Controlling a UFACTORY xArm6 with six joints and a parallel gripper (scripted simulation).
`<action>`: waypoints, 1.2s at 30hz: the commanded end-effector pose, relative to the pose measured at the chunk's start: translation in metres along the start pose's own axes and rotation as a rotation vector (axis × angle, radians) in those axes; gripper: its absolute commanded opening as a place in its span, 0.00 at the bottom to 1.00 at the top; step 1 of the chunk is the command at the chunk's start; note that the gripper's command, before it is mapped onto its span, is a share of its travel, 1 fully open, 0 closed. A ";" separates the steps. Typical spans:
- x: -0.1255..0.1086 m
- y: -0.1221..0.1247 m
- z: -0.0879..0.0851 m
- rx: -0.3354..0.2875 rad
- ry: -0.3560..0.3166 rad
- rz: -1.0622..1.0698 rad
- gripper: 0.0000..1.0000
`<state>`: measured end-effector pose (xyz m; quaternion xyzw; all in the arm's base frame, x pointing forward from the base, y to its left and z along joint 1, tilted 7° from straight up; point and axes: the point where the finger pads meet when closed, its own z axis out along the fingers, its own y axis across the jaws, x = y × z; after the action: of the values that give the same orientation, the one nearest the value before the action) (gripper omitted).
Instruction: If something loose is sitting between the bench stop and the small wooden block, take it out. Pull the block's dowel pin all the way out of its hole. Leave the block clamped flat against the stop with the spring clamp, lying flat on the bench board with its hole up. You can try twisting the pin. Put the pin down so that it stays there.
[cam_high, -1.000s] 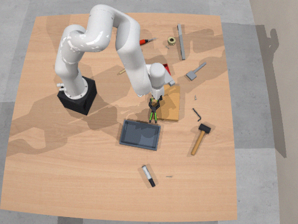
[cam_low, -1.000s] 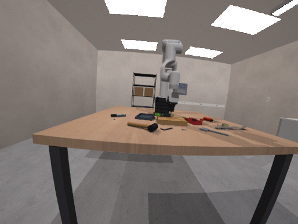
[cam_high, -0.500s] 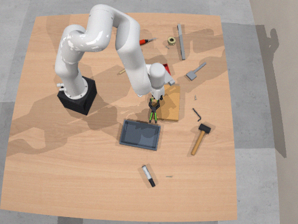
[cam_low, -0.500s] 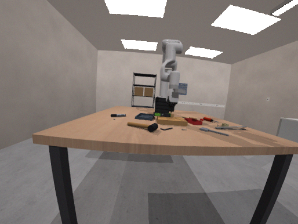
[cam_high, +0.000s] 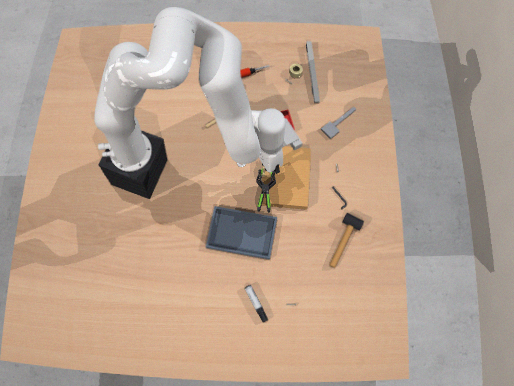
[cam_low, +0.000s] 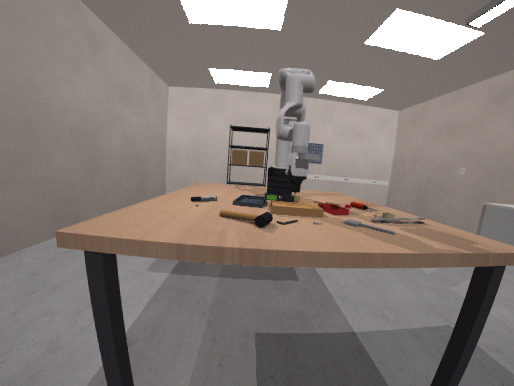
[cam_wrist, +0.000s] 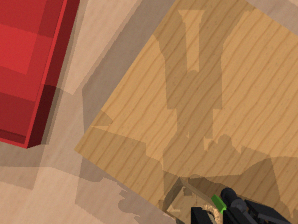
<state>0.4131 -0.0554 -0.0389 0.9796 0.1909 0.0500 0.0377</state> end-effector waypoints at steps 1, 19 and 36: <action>0.001 0.001 -0.001 -0.004 0.003 0.024 0.00; 0.001 0.001 -0.001 -0.003 0.003 0.110 0.00; 0.001 0.001 -0.001 -0.003 0.003 0.179 0.00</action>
<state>0.4131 -0.0554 -0.0387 0.9920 0.1095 0.0530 0.0335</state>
